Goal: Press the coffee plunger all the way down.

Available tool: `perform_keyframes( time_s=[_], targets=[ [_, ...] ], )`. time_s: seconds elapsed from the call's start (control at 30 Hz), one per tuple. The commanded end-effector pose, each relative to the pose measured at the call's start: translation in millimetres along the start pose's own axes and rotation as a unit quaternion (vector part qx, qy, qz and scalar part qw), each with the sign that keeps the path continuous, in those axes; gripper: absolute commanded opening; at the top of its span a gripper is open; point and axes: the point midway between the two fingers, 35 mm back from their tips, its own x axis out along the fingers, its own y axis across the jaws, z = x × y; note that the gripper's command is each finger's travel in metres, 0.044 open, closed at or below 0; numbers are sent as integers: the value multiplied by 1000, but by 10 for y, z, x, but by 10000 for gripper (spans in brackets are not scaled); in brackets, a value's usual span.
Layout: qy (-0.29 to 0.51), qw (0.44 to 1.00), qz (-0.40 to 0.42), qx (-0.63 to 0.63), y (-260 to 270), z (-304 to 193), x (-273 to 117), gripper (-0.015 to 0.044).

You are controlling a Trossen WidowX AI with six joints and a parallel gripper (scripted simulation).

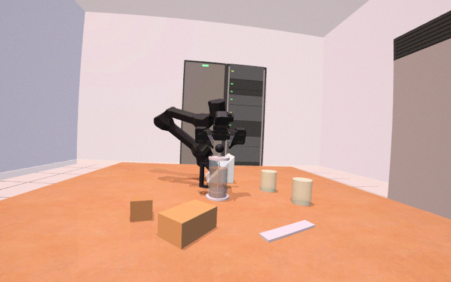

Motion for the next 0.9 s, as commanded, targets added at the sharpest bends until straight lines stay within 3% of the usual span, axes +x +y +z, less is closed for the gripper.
perform_keyframes(
  time_s=[0.0, 0.1, 0.33, 0.6, 0.87],
  targets=[
    [0, 1000, 2, 0, 5, 2, -1, 361],
    [0, 1000, 2, 0, 5, 2, -1, 439],
    [4, 1000, 4, -1, 29, 116, -71, 440],
    [8, 1000, 3, -10, -25, 598, -486, 440],
    [7, 1000, 3, -10, -28, 605, -497, 440]
  ],
)
